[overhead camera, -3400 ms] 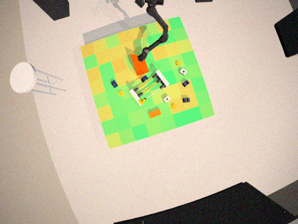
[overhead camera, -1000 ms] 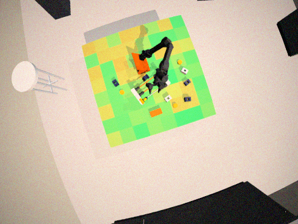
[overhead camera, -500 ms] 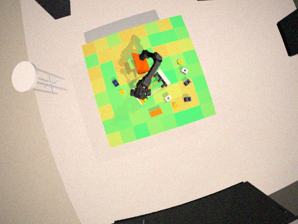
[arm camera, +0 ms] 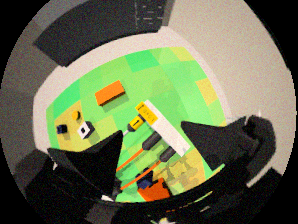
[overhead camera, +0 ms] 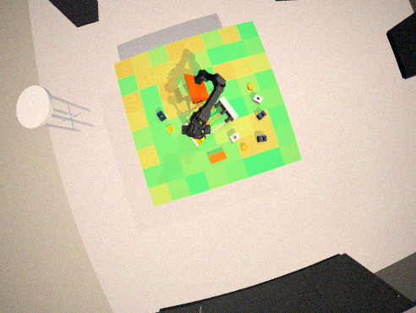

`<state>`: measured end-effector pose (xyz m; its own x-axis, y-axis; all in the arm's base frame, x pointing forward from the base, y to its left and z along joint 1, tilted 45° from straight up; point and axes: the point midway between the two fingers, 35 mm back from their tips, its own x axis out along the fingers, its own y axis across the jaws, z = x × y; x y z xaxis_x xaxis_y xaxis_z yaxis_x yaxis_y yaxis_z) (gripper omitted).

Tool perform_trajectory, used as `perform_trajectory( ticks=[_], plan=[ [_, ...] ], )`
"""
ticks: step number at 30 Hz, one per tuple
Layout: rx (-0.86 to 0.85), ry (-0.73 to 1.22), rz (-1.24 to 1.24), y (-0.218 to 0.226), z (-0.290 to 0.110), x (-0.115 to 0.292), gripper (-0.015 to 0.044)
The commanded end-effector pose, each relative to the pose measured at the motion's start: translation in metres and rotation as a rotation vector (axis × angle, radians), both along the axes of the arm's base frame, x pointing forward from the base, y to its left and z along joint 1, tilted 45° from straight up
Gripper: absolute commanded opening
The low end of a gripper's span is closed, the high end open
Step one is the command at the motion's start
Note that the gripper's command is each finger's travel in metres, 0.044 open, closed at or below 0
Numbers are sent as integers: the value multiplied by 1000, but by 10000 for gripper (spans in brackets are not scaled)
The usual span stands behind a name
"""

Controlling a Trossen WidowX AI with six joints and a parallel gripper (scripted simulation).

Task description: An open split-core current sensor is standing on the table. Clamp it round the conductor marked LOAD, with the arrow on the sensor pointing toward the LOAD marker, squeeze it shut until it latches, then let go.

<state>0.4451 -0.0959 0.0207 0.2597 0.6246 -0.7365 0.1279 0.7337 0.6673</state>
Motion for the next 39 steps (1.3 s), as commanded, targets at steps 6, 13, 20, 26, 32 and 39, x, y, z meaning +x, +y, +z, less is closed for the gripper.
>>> perform_trajectory(
  ticks=[6,13,20,26,32,39],
  plan=[
    [0,-10,11,0,2,-1,440],
    [-39,-50,298,32,10,-80,440],
    [-13,-118,628,70,20,-178,440],
    [14,-150,743,84,23,-215,440],
    [14,-150,743,88,19,-215,440],
    [13,-150,742,95,10,-216,440]
  ],
)
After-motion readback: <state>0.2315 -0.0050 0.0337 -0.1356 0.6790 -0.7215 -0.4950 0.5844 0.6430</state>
